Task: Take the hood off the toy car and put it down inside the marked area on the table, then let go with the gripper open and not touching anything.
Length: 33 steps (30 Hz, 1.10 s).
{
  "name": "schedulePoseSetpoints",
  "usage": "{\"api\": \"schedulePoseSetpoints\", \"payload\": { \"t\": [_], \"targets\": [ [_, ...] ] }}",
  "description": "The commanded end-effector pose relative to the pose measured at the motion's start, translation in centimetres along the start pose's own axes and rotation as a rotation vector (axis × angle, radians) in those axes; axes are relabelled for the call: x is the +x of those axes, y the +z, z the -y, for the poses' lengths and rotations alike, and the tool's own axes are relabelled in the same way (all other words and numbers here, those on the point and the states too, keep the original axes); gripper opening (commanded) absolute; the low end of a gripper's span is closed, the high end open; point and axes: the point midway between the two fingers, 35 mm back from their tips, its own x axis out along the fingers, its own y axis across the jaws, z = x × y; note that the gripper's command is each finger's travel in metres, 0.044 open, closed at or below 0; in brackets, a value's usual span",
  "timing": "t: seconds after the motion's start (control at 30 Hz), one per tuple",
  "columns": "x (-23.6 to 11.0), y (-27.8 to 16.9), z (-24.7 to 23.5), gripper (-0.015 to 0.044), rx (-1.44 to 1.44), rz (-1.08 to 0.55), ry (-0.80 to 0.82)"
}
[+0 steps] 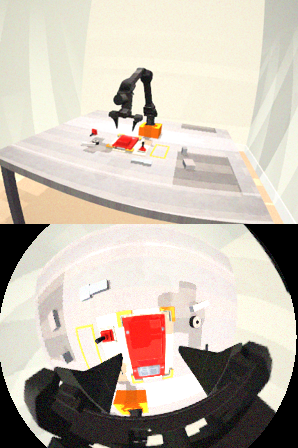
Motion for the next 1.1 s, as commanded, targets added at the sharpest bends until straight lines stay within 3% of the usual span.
{"api": "schedulePoseSetpoints", "payload": {
  "t": [0.0,1.07],
  "targets": [
    [0.5,-0.1,-0.2,0.0440,0.007,-0.006,0.007],
    [3.3,0.0,-0.2,0.0440,0.007,-0.007,0.007]
  ]
}}
